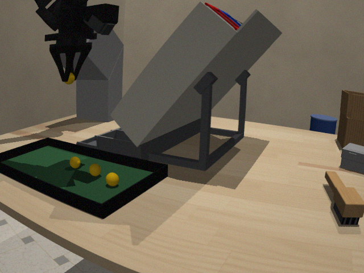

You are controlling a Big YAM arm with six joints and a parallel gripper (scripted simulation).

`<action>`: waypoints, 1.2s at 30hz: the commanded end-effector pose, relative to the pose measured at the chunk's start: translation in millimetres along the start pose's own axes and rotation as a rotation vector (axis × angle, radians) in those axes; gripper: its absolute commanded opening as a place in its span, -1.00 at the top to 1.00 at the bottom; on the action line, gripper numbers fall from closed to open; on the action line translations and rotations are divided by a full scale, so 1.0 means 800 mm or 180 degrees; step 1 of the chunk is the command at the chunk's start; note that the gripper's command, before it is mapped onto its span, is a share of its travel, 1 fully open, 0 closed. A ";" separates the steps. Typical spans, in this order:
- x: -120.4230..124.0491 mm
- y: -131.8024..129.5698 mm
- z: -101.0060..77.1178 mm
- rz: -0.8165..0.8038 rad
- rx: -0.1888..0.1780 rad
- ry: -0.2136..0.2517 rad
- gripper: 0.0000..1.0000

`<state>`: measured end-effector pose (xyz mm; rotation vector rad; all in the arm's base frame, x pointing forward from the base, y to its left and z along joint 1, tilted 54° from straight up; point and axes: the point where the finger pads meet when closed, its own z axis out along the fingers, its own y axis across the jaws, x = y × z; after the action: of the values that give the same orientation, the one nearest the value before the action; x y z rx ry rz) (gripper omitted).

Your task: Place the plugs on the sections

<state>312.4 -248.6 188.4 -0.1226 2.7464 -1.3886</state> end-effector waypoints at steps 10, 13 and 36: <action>-0.031 0.045 -0.052 0.0089 0.0038 -0.0340 1.00; -0.043 0.072 -0.076 0.0082 0.0037 -0.0462 1.00; -0.117 0.235 -0.223 0.0050 0.0048 -0.1277 1.00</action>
<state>361.1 -11.7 132.3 -0.4218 2.4496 -1.2732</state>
